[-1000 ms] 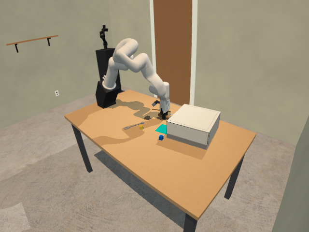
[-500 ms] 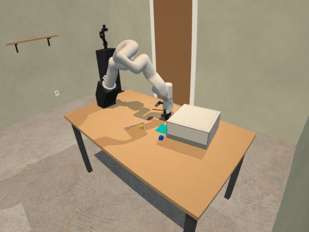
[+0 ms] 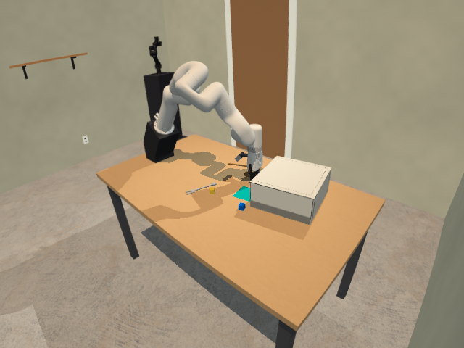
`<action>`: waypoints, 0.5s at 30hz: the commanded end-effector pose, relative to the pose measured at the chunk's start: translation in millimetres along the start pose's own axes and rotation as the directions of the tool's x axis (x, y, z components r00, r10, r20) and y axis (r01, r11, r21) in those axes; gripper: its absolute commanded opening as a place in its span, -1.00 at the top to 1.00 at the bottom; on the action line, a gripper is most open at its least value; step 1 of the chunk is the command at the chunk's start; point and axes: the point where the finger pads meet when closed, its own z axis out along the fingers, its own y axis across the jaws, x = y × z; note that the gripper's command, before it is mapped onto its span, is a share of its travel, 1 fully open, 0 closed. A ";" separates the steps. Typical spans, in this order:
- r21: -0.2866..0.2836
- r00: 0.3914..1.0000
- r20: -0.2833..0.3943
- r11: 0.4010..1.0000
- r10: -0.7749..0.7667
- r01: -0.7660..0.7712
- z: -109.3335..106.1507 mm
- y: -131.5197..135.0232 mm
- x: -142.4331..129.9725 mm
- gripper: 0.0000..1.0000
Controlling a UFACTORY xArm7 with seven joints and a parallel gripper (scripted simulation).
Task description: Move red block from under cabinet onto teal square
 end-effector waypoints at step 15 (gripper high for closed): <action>-0.001 1.000 0.003 1.000 -0.001 0.001 -1.2 0.8 -5.4 1.00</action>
